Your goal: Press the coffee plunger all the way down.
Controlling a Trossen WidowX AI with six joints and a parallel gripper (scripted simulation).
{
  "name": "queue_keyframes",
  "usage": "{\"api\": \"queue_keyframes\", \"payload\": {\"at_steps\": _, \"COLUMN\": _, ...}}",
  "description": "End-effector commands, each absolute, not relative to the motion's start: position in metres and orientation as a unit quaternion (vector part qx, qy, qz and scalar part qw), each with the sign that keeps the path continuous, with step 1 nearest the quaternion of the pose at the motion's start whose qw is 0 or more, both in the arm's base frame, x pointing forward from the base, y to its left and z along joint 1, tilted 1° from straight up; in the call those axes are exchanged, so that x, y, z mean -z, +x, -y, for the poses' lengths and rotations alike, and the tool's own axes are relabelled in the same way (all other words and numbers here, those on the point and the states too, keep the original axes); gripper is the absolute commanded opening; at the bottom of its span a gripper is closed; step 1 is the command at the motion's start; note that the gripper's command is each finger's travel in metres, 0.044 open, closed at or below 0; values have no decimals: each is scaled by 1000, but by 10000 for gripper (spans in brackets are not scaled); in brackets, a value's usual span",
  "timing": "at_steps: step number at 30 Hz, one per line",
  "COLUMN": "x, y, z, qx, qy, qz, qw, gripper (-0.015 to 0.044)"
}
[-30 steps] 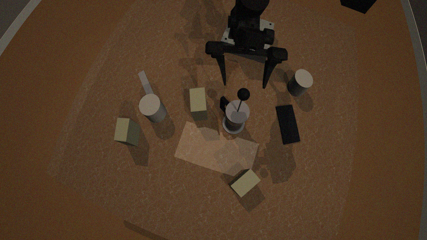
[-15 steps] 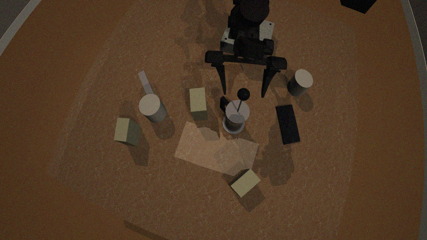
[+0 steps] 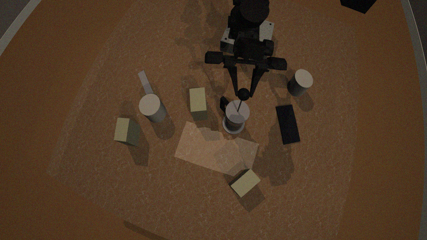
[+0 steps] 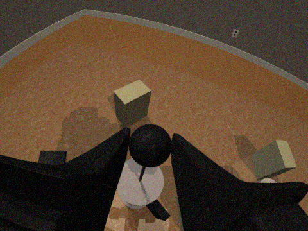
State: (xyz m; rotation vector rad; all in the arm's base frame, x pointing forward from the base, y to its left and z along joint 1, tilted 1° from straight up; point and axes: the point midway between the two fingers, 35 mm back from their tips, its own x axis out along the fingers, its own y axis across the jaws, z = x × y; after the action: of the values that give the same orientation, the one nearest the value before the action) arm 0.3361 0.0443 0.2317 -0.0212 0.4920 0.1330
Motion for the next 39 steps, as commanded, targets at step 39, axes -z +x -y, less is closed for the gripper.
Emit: {"api": "queue_keyframes", "payload": {"at_steps": 39, "x": -179, "y": 349, "z": -46, "qx": -66, "qy": -14, "qz": -242, "qw": 968, "gripper": 122}}
